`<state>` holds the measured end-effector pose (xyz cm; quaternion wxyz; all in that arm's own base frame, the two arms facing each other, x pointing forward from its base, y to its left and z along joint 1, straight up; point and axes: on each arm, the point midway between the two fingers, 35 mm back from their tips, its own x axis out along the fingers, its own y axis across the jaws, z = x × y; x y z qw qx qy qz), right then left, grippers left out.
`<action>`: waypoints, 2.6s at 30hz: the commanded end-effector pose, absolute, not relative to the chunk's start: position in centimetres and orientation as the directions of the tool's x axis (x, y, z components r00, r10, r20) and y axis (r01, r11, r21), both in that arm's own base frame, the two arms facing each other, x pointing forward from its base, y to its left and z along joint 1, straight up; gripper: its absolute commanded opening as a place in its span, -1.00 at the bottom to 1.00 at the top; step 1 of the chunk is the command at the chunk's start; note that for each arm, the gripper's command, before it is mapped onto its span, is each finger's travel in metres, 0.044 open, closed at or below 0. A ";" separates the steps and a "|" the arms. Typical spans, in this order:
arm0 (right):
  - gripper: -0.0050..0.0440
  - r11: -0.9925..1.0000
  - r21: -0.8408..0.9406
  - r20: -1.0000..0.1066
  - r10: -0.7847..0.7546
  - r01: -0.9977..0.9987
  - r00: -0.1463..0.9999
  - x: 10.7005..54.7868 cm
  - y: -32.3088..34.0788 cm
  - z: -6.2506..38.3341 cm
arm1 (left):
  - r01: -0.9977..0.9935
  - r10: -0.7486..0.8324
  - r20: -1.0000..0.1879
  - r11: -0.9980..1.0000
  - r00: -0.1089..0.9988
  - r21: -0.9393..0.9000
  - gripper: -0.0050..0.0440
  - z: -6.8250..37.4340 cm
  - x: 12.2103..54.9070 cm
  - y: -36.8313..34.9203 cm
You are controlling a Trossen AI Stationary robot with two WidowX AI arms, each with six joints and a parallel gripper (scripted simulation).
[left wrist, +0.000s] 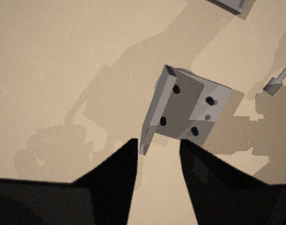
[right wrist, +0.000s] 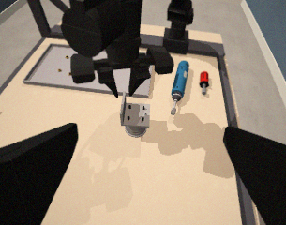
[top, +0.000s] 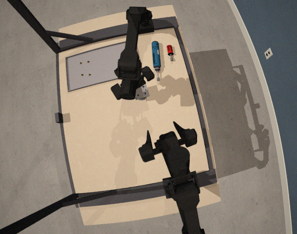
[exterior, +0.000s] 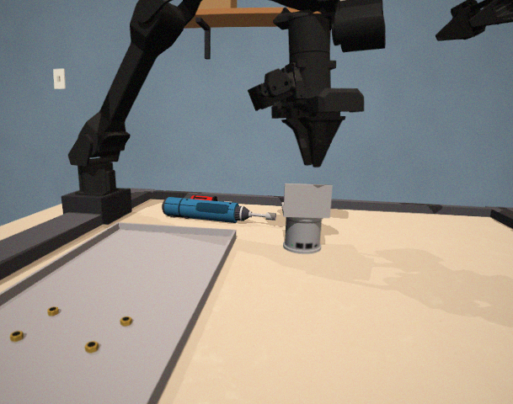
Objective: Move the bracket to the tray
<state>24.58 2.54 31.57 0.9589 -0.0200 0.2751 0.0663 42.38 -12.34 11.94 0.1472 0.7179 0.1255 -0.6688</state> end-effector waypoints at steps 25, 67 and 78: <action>1.00 0.990 -0.002 -0.516 0.118 -0.138 0.848 24.5 2.5 32.1 | 0.086 -0.007 -1.000 -0.996 0.021 0.009 -0.27 9.5 42.1 -12.8; 1.00 0.990 -0.002 -0.516 0.118 -0.138 0.848 24.5 2.5 32.1 | 0.087 -0.009 -1.000 -0.996 0.030 0.012 -0.80 6.9 42.4 -12.9; 1.00 0.990 -0.002 -0.516 0.118 -0.138 0.848 24.5 2.5 32.1 | 0.083 -0.010 -0.999 -0.996 0.033 0.013 -0.81 7.0 42.3 -12.8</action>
